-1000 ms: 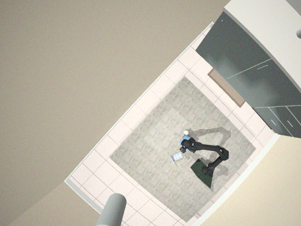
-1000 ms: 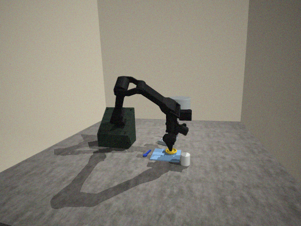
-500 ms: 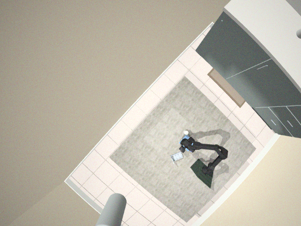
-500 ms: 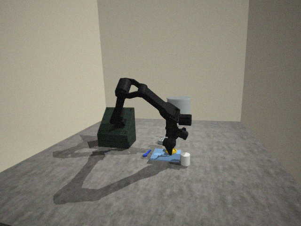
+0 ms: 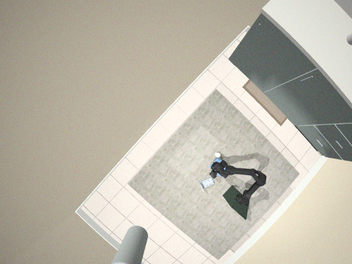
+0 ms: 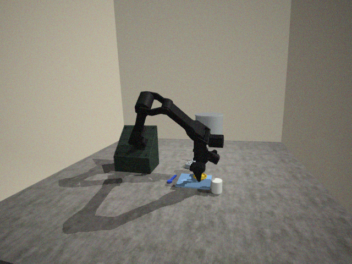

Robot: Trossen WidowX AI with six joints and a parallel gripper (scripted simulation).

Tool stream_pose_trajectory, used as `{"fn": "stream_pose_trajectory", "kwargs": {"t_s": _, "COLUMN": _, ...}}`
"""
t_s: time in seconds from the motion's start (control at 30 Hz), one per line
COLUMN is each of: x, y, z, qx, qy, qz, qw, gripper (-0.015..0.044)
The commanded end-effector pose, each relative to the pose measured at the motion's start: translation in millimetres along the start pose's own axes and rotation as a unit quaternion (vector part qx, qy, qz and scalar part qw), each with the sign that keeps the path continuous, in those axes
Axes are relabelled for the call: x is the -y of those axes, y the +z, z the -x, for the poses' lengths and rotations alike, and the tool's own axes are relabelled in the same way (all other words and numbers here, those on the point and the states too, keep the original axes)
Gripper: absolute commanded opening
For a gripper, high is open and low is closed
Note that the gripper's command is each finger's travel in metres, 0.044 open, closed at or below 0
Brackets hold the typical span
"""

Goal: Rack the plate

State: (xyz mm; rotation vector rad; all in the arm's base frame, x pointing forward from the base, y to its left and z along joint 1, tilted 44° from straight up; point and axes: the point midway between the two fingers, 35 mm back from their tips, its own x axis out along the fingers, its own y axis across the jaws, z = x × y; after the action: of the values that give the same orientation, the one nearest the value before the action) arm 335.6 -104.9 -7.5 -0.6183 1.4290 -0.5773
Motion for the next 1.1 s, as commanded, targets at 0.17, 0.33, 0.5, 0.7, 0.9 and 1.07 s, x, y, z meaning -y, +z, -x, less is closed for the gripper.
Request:
{"fn": "stream_pose_trajectory", "kwargs": {"t_s": 0.17, "x": -0.2, "y": -1.7, "z": -0.9, "qx": -0.002, "qy": -0.002, "qz": 0.003, "qw": 1.000, "gripper": 0.0257}}
{"fn": "stream_pose_trajectory", "kwargs": {"t_s": 0.33, "x": -2.7, "y": 4.0, "z": 17.9, "qx": -0.001, "qy": 0.002, "qz": 0.003, "qw": 1.000, "gripper": 0.0126}}
{"fn": "stream_pose_trajectory", "kwargs": {"t_s": 0.5, "x": -5.3, "y": 9.7, "z": 46.5, "qx": -0.001, "qy": 0.006, "qz": 0.003, "qw": 1.000, "gripper": 0.0000}}
{"fn": "stream_pose_trajectory", "kwargs": {"t_s": 0.7, "x": -8.5, "y": 12.2, "z": 82.3, "qx": -0.001, "qy": 0.009, "qz": 0.003, "qw": 1.000, "gripper": 0.0000}}
{"fn": "stream_pose_trajectory", "kwargs": {"t_s": 0.9, "x": -10.1, "y": 11.8, "z": 117.1, "qx": -0.001, "qy": 0.008, "qz": 0.003, "qw": 1.000, "gripper": 0.0000}}
{"fn": "stream_pose_trajectory", "kwargs": {"t_s": 1.07, "x": -10.9, "y": 11.3, "z": 143.1, "qx": -0.002, "qy": 0.006, "qz": 0.003, "qw": 1.000, "gripper": 0.0000}}
